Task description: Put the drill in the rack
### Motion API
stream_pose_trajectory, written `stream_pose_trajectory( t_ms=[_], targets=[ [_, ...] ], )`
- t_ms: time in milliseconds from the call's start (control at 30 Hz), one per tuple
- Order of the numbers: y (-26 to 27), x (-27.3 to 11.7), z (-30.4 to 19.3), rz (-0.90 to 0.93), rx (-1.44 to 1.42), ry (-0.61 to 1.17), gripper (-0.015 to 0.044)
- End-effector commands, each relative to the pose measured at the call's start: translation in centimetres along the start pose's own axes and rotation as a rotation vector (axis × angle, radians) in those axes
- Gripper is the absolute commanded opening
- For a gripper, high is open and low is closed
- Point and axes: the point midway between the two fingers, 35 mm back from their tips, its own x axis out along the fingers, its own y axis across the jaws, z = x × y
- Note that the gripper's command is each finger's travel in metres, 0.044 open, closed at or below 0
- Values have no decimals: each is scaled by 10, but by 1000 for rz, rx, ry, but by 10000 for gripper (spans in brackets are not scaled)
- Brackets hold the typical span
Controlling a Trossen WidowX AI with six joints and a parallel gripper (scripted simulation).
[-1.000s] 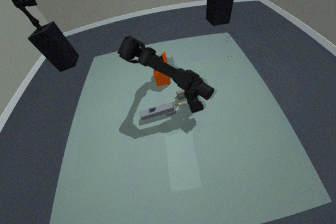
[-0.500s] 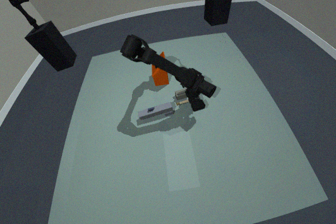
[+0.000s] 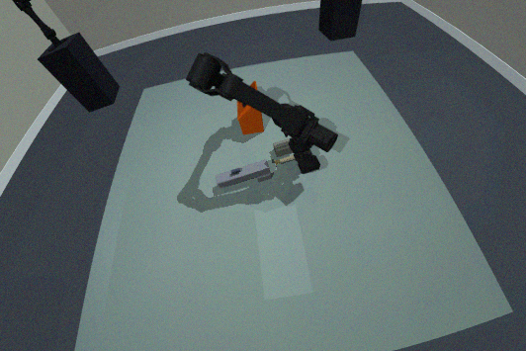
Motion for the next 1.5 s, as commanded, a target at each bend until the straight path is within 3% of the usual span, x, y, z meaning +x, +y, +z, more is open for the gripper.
stream_pose_trajectory(
  t_ms=[0, 1467],
  targets=[
    [0, -3, 0, -3, 4, -4, 0],
    [1, -19, -4, -3, 4, -5, 0]
  ],
)
